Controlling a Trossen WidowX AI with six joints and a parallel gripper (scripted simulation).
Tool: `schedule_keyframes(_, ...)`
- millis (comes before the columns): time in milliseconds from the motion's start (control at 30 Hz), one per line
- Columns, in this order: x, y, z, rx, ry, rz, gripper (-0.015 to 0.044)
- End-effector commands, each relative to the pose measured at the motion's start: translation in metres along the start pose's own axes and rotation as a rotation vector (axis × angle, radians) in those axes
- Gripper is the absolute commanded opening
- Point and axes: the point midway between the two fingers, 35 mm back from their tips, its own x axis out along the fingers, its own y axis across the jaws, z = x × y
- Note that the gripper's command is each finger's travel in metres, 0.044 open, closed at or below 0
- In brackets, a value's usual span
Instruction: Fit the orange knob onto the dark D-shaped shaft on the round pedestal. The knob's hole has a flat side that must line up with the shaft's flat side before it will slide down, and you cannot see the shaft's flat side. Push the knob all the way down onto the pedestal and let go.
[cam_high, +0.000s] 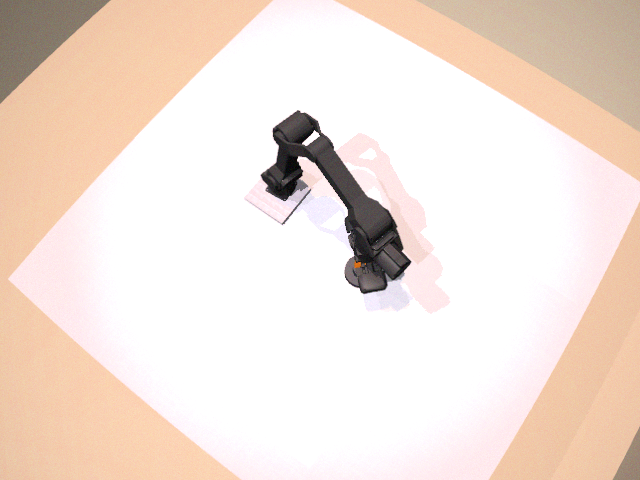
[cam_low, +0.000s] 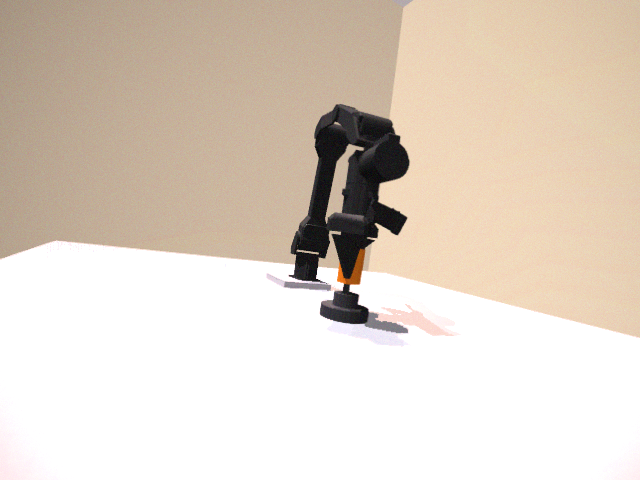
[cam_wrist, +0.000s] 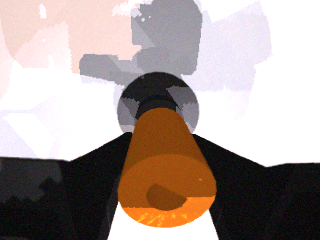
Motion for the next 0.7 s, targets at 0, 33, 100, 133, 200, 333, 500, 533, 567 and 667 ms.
schedule_keyframes(0,0.0006,-0.0008,0.0001,-0.006,0.001,-0.003,0.0)
schedule_keyframes(33,0.0006,-0.0008,0.0001,-0.006,0.001,-0.003,0.0)
schedule_keyframes(100,0.001,-0.0009,0.0002,-0.006,0.001,-0.003,0.0)
schedule_keyframes(133,0.001,-0.0009,0.0002,-0.006,0.001,-0.003,0.0)
schedule_keyframes(200,0.001,-0.0009,0.0002,-0.006,0.001,-0.003,0.0)
schedule_keyframes(333,-0.0003,-0.0009,0.0002,-0.006,0.001,-0.003,0.0)
schedule_keyframes(500,-0.0043,-0.001,0.0004,-0.006,0.001,-0.003,0.0)
schedule_keyframes(533,-0.0043,-0.001,0.0004,-0.014,0.001,-0.003,0.0)
schedule_keyframes(567,-0.0043,-0.001,0.0004,-0.031,0.001,-0.003,0.0)
schedule_keyframes(667,-0.0041,-0.0011,0.0004,-0.13,0.001,-0.003,0.0)
